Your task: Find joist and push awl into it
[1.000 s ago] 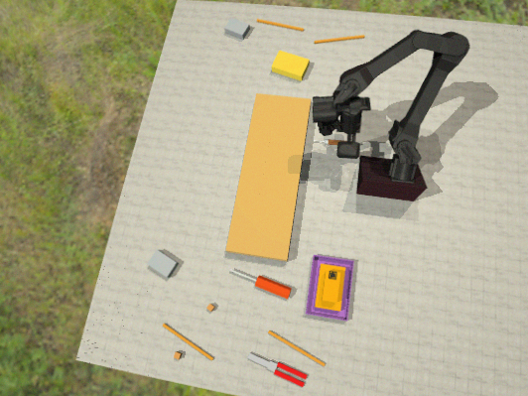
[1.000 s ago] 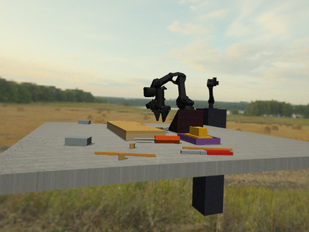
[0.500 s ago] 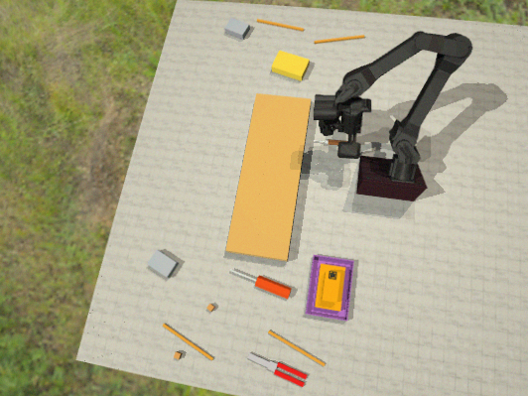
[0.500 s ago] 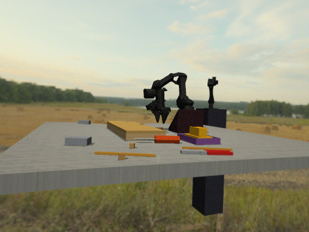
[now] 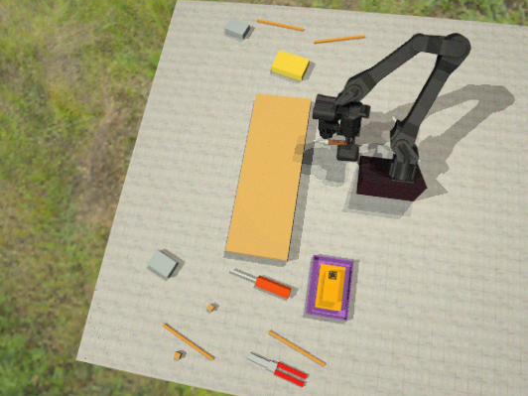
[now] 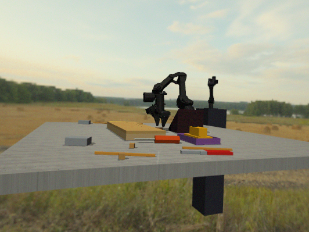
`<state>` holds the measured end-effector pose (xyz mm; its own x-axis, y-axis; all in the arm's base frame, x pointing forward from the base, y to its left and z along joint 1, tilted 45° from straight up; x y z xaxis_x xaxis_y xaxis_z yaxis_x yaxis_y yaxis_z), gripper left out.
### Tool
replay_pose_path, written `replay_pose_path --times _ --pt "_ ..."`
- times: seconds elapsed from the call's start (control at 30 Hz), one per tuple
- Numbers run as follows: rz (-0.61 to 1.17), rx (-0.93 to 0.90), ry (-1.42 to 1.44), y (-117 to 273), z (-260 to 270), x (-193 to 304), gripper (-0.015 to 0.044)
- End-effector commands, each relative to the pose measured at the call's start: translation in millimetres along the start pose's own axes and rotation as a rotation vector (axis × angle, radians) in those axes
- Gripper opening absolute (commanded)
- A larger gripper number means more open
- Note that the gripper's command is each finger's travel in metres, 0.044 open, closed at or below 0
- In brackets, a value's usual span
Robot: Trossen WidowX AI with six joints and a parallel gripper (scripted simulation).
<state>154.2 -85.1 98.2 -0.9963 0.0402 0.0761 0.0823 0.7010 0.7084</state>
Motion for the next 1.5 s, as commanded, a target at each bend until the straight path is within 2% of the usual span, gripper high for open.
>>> replay_pose_path --times 0.0,0.33,0.8,0.97,1.03,1.47 --pt "0.008 0.003 0.010 -7 1 2 0.0440" --pt "0.009 0.008 0.010 -18 0 2 0.0440" --pt "0.009 0.008 0.010 -18 0 2 0.0072" --pt "0.009 0.008 0.010 -18 0 2 0.0039" --pt "0.008 0.006 0.010 -16 0 2 0.0000" --pt "-0.001 -0.026 0.013 29 5 -5 0.0000"
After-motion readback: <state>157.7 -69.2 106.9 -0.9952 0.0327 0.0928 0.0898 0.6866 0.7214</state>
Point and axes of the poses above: the point midway between the two fingers, 35 mm back from their tips, its own y axis back along the fingers, its own z axis across the jaws, x = y × z, the point moved 6 cm from there along y, back along the fingers, and after that the axes turned 2 degrees about y, right-handed, at the moved point
